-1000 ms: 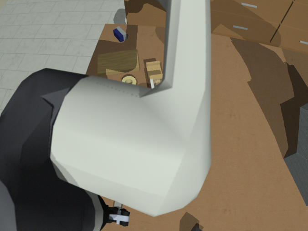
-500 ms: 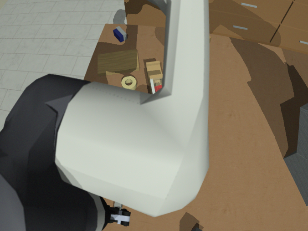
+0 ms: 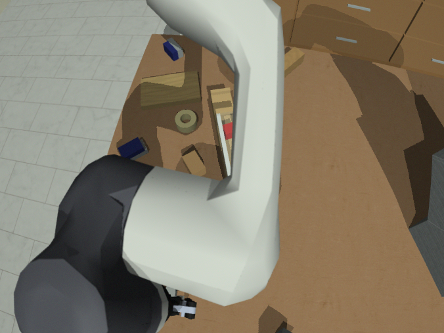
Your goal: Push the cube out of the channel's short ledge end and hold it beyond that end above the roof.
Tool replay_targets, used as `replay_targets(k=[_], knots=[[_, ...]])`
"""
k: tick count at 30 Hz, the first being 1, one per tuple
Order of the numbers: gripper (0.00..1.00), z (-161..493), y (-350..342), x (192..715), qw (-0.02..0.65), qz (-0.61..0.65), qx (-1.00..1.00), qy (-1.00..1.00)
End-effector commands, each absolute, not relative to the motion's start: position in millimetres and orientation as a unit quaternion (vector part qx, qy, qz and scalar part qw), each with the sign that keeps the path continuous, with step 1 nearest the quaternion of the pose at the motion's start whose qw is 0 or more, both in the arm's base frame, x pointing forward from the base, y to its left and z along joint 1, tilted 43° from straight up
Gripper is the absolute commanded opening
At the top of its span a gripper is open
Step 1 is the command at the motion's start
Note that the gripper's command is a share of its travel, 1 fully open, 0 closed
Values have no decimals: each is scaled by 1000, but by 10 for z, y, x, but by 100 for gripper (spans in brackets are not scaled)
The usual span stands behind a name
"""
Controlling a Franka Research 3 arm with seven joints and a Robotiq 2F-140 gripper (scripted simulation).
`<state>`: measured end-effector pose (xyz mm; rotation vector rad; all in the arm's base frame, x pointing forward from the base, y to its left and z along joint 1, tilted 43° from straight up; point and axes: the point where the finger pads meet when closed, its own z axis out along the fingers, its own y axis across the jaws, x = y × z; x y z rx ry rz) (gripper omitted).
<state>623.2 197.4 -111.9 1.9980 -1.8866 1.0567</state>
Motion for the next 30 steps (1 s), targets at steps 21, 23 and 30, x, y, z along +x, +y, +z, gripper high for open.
replay_targets(k=[21,23,30], knots=[[23,-1348,1842,6383,90,357,676,-638],[23,-1350,1840,6384,90,357,676,-638],[23,-1350,1840,6384,90,357,676,-638]])
